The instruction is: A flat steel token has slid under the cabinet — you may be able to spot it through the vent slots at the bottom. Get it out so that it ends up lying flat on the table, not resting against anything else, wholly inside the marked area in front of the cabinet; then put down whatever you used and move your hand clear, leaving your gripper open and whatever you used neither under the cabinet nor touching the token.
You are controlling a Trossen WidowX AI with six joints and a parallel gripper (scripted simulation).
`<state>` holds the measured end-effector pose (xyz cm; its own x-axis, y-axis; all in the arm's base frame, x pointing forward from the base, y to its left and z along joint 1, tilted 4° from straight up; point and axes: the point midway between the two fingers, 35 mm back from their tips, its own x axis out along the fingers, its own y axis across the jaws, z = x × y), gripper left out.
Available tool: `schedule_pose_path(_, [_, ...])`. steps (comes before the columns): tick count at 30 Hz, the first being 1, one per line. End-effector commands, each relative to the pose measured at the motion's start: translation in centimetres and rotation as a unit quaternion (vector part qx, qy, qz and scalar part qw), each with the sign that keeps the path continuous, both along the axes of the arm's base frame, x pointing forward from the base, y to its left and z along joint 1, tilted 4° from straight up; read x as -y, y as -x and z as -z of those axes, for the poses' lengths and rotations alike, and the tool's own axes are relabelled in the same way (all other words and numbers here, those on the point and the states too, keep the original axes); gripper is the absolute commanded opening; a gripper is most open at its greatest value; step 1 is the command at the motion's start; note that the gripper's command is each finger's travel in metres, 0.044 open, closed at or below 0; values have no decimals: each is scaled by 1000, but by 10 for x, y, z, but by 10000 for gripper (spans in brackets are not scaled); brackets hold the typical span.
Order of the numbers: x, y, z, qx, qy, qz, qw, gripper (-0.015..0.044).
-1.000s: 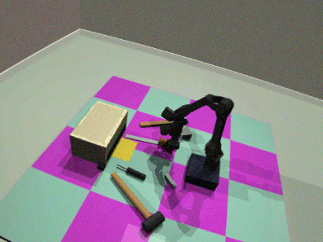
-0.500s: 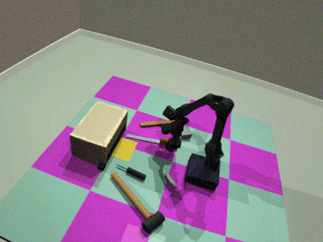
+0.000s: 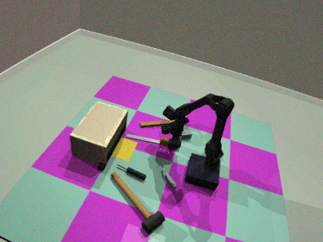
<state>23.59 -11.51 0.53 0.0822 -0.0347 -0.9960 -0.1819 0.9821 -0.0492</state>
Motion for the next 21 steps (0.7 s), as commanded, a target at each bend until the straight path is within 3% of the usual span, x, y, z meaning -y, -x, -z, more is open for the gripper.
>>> schedule_pose_path(1, [0, 0, 0, 1, 1, 0, 1000, 270])
schedule_pose_path(15, [0, 2, 5, 1, 1, 0, 1000, 270])
schedule_pose_path(21, [1, 0, 2, 2, 1, 1, 1000, 131])
